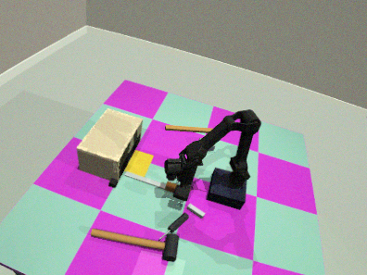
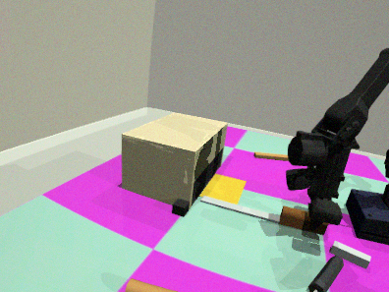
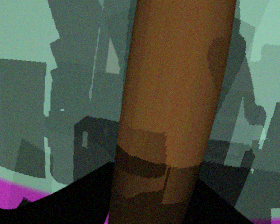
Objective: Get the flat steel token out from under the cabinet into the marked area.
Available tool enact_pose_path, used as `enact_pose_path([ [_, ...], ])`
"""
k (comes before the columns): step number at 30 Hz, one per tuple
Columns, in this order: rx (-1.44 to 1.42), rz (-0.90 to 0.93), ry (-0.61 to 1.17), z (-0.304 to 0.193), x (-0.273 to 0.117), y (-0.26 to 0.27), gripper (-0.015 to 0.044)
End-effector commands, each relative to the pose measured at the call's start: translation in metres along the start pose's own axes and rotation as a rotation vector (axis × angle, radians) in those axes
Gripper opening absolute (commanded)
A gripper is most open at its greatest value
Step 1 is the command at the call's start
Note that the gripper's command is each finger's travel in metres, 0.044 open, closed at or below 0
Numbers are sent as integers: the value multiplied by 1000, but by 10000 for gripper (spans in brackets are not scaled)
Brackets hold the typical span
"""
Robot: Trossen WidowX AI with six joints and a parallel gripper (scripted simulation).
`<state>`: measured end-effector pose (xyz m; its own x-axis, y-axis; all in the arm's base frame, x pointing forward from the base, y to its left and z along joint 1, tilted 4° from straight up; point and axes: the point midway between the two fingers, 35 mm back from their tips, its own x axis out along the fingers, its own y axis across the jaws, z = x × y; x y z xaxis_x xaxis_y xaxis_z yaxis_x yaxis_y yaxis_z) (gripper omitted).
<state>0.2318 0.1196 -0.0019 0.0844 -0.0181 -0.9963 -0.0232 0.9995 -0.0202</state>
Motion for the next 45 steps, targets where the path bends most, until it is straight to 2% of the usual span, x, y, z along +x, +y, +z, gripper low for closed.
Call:
enact_pose_path([
  [1, -45, 3, -1, 0, -1, 1, 0],
  [45, -394, 3, -1, -1, -2, 1, 0],
])
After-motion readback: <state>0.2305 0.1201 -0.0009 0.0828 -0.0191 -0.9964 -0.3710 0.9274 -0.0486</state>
